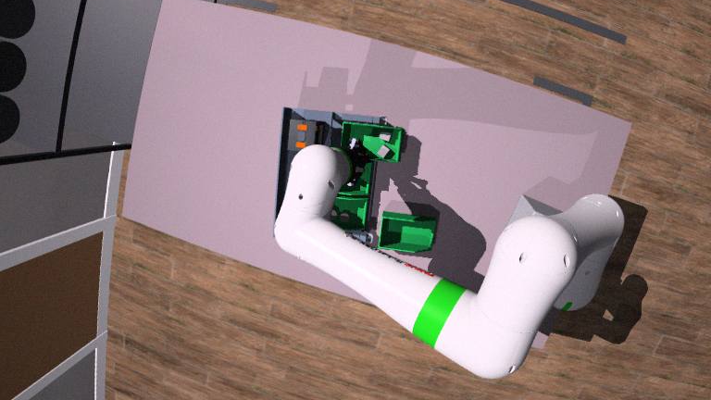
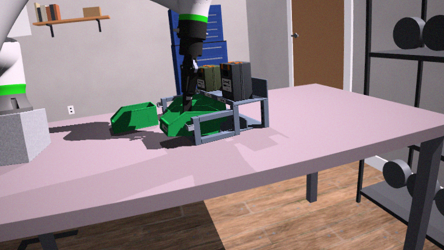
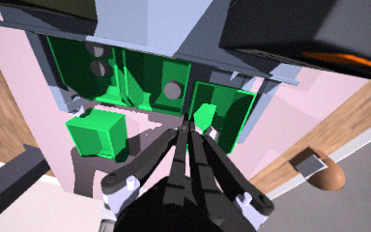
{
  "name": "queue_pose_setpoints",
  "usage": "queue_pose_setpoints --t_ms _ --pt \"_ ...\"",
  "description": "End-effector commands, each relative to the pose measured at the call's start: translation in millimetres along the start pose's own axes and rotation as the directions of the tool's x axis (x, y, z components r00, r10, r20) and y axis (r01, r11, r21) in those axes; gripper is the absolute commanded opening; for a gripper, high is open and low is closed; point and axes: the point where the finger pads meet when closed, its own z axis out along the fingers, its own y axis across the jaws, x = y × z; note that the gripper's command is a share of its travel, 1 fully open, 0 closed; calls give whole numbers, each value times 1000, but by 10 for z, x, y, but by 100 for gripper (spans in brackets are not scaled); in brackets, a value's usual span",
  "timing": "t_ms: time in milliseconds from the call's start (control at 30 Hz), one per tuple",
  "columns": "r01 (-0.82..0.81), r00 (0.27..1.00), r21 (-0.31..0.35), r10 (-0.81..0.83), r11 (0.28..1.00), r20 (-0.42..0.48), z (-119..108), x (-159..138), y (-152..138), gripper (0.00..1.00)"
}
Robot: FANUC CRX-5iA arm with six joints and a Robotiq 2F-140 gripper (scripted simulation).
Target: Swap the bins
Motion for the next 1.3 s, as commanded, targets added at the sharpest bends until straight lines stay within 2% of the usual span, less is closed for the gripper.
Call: queue_pose_setpoints --t_ms 0,1267 --pt "0 1000 -1 0 1000 -4 -13 11 4 10" --pt "0 1000 -1 0 1000 -15 -13 52 4 10"
